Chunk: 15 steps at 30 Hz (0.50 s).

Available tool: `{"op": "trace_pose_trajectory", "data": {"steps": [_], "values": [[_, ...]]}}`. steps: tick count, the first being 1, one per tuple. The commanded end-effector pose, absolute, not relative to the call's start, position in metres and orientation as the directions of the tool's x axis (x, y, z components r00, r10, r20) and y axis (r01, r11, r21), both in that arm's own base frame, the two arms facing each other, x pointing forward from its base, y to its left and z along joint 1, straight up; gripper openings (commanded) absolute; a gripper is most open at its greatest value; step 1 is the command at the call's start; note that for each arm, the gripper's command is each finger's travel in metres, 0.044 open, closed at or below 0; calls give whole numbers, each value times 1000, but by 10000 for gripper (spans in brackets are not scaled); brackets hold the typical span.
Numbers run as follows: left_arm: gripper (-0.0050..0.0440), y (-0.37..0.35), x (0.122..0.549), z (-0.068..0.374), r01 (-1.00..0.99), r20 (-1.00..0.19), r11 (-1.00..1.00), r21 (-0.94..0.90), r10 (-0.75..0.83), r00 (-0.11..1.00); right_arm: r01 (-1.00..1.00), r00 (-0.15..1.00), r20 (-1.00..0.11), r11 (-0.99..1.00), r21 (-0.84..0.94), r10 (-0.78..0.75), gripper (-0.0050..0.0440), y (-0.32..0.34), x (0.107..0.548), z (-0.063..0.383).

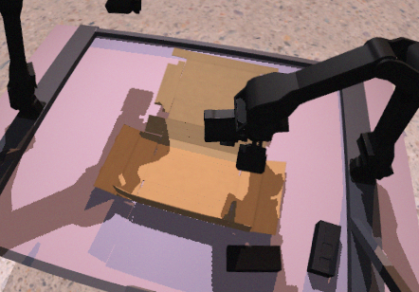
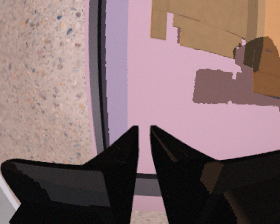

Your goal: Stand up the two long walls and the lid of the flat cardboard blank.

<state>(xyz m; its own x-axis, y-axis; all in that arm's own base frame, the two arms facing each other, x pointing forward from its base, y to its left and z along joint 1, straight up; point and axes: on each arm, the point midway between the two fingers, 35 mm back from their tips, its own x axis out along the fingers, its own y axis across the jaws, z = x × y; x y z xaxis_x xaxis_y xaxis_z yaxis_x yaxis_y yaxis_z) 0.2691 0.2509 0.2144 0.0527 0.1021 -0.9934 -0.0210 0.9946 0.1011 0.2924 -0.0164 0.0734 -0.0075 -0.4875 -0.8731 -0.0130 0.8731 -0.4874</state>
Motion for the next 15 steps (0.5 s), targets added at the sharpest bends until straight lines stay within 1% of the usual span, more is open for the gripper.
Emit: {"op": "trace_pose_trajectory", "data": {"steps": [1,3,4,6,7,8,10,15], "values": [[120,260,276,216,-106,-980,989,101,118,158,-2,8,-877,877,-480,-480,301,-15,295,78],[168,265,281,207,-198,-966,978,60,107,237,-2,8,-877,877,-480,-480,301,-15,295,78],[192,266,282,204,-229,-961,973,37,97,259,-2,8,-877,877,-480,-480,301,-15,295,78],[192,266,282,204,-229,-961,973,37,97,259,-2,8,-877,877,-480,-480,301,-15,295,78],[216,273,288,204,-249,-945,967,46,123,304,-2,8,-877,877,-480,-480,301,-15,295,78],[240,271,286,198,-287,-941,958,3,100,323,-2,8,-877,877,-480,-480,301,-15,295,78],[280,275,290,196,-318,-924,948,-14,110,367,-2,8,-877,877,-480,-480,301,-15,295,78],[280,284,296,191,-385,-877,920,-73,125,465,-2,8,-877,877,-480,-480,301,-15,295,78]]}}
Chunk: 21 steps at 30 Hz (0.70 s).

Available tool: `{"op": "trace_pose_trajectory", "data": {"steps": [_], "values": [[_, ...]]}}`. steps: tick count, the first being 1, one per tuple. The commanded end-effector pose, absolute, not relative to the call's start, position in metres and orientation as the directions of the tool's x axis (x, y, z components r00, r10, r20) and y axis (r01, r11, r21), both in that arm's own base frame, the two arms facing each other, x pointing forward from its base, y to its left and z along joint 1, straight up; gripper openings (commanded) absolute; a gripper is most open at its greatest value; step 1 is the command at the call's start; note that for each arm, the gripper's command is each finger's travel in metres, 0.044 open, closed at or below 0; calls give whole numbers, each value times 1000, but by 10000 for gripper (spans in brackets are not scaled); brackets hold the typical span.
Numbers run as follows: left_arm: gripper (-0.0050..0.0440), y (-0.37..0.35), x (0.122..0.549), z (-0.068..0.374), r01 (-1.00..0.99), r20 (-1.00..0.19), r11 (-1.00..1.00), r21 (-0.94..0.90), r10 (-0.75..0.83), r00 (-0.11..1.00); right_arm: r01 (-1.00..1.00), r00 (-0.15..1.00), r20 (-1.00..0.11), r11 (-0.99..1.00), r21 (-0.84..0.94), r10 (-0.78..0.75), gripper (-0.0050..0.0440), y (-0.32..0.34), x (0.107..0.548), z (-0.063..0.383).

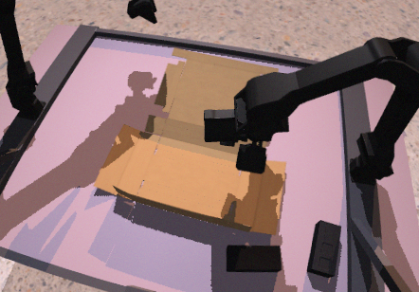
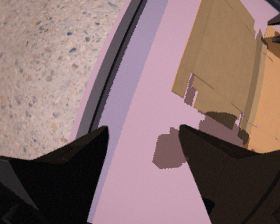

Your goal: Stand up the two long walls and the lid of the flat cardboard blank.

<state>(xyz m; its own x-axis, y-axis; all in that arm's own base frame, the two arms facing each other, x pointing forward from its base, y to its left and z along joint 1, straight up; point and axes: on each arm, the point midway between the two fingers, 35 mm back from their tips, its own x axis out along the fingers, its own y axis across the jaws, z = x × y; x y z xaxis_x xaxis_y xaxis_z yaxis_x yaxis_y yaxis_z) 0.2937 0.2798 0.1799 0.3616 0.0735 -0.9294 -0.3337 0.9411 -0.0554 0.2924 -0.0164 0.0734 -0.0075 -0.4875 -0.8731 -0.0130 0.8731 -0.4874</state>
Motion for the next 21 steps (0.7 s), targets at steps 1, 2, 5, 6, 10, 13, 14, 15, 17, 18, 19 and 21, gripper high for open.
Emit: {"op": "trace_pose_trajectory", "data": {"steps": [1,2,5,6,10,13,14,15,17,18,19,21], "values": [[280,286,297,190,-397,-866,914,-87,128,484,-2,8,-877,877,-480,-480,301,-15,295,78],[280,288,298,189,-408,-854,908,-100,132,503,-2,8,-877,877,-480,-480,301,-15,295,78],[280,292,300,187,-435,-818,889,-143,141,558,-2,8,-877,877,-480,-480,301,-15,295,78],[280,294,301,187,-442,-805,883,-158,144,576,-2,8,-877,877,-480,-480,301,-15,295,78],[280,297,302,185,-462,-762,862,-211,152,630,-2,8,-877,877,-480,-480,301,-15,295,78],[280,300,302,184,-471,-717,844,-255,161,678,-2,8,-877,877,-480,-480,301,-15,295,78],[280,301,302,184,-472,-702,840,-269,164,693,-2,8,-877,877,-480,-480,301,-15,295,78],[280,302,302,184,-473,-687,834,-283,167,707,-2,8,-877,877,-480,-480,301,-15,295,78],[280,303,302,184,-472,-657,824,-313,171,735,-2,8,-877,877,-480,-480,301,-15,295,78],[280,304,301,184,-471,-641,819,-328,173,748,-2,8,-877,877,-480,-480,301,-15,295,78],[280,304,301,184,-469,-625,814,-343,174,760,-2,8,-877,877,-480,-480,301,-15,295,78],[280,305,300,184,-463,-594,805,-372,177,785,-2,8,-877,877,-480,-480,301,-15,295,78]]}}
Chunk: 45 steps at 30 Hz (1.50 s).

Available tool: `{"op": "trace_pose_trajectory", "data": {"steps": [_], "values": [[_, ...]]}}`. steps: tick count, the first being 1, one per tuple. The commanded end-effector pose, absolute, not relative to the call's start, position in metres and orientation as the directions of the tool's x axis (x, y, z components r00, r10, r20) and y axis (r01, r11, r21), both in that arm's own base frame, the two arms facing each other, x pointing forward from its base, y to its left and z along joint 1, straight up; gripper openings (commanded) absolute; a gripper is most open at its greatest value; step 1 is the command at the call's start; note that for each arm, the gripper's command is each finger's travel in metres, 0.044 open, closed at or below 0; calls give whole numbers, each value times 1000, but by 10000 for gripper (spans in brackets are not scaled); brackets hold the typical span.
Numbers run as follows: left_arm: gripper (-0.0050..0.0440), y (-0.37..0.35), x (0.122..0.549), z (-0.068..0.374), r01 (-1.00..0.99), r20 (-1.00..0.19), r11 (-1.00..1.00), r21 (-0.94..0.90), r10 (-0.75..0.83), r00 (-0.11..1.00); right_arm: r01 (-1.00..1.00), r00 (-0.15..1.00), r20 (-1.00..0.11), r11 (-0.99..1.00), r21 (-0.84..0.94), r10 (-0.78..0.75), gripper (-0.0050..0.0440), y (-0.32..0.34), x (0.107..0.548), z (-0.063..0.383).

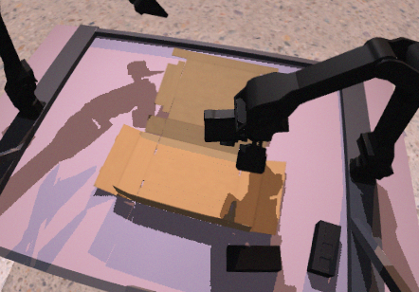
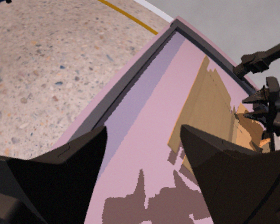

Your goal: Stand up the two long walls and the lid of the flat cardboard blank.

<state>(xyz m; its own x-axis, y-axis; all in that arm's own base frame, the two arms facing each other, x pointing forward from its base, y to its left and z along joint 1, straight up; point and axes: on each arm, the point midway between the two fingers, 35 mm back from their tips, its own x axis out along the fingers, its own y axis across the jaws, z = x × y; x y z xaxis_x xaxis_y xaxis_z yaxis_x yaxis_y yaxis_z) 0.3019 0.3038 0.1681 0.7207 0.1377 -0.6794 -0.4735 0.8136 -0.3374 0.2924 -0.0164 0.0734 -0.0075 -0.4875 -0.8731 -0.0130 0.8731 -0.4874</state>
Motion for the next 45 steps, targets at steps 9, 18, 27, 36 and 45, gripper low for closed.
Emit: {"op": "trace_pose_trajectory", "data": {"steps": [9,18,27,36,45], "values": [[280,302,291,184,-414,-462,772,-482,178,869,-2,8,-877,877,-480,-480,301,-15,295,78],[280,292,278,186,-331,-326,751,-571,162,931,-2,8,-877,877,-480,-480,301,-15,295,78],[280,275,262,186,-239,-214,739,-630,130,968,-2,8,-877,877,-480,-480,301,-15,295,78],[280,253,245,188,-141,-114,741,-657,86,990,-2,8,-877,877,-480,-480,301,-15,295,78],[280,238,235,191,-80,-58,759,-646,56,997,-2,8,-877,877,-480,-480,301,-15,295,78]]}}
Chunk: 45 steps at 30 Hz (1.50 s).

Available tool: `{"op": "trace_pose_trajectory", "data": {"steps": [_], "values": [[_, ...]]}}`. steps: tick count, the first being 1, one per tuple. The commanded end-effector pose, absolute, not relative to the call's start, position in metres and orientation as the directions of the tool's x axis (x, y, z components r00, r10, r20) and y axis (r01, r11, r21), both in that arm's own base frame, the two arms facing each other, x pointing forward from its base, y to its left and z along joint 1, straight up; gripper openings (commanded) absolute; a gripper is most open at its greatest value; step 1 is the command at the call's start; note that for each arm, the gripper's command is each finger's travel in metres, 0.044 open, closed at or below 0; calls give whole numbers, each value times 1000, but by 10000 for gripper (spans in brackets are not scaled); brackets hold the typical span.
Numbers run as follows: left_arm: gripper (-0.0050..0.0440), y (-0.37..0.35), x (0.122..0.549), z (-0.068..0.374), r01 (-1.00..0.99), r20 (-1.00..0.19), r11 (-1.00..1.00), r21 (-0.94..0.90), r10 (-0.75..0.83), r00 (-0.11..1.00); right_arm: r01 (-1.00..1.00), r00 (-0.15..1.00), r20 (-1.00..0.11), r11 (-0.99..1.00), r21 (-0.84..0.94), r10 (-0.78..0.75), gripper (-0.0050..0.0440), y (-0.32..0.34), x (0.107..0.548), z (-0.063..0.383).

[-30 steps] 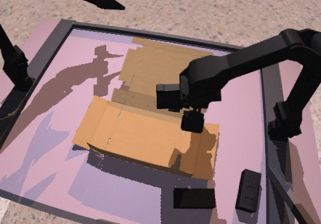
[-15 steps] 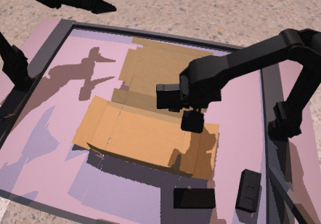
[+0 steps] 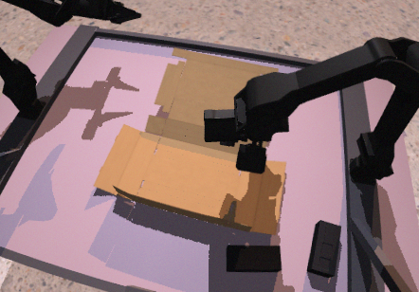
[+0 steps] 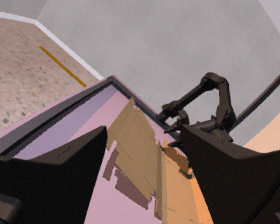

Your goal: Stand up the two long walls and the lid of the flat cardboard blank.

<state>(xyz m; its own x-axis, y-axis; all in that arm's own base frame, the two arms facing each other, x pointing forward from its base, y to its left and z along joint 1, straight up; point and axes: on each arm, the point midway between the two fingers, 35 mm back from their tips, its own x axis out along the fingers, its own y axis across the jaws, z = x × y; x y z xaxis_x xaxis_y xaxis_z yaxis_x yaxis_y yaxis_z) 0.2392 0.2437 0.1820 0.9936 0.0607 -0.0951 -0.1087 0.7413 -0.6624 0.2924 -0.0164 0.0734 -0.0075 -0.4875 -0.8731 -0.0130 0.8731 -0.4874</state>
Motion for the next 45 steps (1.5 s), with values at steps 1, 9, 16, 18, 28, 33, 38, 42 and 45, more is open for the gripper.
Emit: {"op": "trace_pose_trajectory", "data": {"steps": [1,9,16,18,28,33,38,42,45], "values": [[280,238,235,191,-80,-58,759,-646,56,997,-2,8,-877,877,-480,-480,301,-15,295,78],[112,245,257,151,-89,-73,739,-667,54,996,26,95,-945,950,-312,-313,199,26,321,64],[0,245,271,126,-90,-74,740,-667,54,996,25,152,-970,982,-186,-187,199,57,338,58],[0,244,275,119,-89,-73,740,-666,54,996,21,168,-974,989,-148,-149,199,67,343,57],[0,239,288,96,-78,-55,757,-648,56,997,-4,220,-975,1000,-6,-5,199,102,359,55],[0,237,290,92,-78,-55,757,-649,56,997,-10,227,-974,1000,16,18,199,108,362,55],[0,237,290,92,-78,-55,757,-649,56,997,-10,227,-974,1000,16,18,199,108,362,55],[0,237,290,92,-78,-55,757,-649,56,997,-10,227,-974,1000,16,18,199,108,362,50],[0,237,290,92,-78,-55,757,-649,56,997,-10,227,-974,1000,16,18,199,108,362,48]]}}
